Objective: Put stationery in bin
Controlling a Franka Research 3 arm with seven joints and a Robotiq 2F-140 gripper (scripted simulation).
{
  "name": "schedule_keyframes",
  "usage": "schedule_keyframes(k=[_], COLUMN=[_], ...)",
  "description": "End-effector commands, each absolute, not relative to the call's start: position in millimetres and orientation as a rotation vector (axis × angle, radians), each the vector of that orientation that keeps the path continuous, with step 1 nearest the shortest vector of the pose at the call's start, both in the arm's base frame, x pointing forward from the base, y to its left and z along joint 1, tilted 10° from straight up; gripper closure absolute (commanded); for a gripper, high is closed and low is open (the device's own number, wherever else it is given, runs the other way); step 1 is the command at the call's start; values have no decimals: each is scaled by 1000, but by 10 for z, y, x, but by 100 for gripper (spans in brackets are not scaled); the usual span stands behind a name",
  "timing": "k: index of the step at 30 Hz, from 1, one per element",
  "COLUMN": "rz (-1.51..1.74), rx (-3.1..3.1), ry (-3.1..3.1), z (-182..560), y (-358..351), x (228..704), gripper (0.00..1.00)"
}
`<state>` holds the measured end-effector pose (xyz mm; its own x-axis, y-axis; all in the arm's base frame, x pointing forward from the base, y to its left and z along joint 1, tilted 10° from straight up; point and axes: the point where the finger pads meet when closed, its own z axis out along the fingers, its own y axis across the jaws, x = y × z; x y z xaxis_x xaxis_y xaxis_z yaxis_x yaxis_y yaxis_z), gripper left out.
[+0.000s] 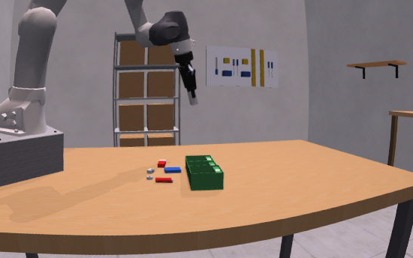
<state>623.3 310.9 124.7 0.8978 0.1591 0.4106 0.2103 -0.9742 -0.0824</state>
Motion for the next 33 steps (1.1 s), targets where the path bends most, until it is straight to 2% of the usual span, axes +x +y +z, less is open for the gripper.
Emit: schedule_keyframes(k=[1,12,15,33], rz=[-583,-533,-533,-417], rx=[-2965,-3022,-3022,-3127], ry=[-282,-234,-234,-127], z=[1211,1272,1272,1325], y=[2865,2195,2195,1198], x=[6125,5946,5946,5485], gripper=[95,95,95,95])
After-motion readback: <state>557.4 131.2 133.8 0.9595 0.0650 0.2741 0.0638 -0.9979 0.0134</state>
